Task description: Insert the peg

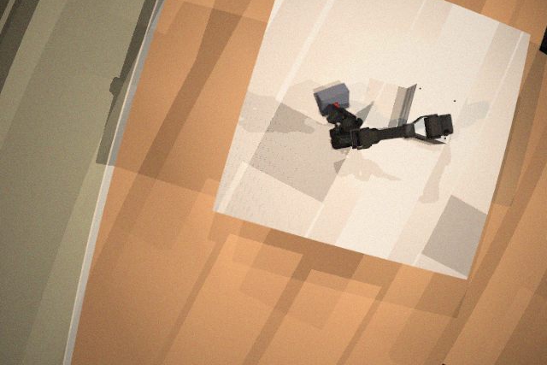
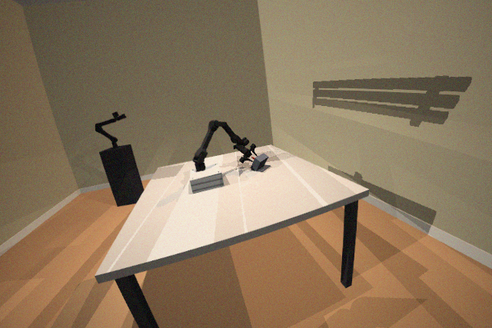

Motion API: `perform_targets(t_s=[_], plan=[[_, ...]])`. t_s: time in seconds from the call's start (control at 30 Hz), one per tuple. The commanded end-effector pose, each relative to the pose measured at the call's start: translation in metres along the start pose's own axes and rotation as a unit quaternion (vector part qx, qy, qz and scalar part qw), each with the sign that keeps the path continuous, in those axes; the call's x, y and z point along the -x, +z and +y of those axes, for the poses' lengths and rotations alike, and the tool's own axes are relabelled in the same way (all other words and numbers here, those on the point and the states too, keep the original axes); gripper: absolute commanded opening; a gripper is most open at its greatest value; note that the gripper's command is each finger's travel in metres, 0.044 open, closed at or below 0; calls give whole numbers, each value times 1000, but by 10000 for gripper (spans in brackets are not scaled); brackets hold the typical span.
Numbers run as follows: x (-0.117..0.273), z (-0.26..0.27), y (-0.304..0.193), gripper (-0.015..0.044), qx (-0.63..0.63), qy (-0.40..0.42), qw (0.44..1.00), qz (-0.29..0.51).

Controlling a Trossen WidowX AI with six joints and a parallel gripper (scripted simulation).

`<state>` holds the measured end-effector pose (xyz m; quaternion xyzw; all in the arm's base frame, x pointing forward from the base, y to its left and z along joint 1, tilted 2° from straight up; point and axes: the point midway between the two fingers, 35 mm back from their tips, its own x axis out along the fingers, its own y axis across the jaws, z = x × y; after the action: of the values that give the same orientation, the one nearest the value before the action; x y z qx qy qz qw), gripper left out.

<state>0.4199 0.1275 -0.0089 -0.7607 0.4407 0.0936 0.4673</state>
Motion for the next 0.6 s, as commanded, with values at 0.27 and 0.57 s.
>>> perform_targets(t_s=[0.27,0.57], plan=[[13,0,2,440,1,2,1000,-1],[30,1,5,440,3,4,1000,-3]])
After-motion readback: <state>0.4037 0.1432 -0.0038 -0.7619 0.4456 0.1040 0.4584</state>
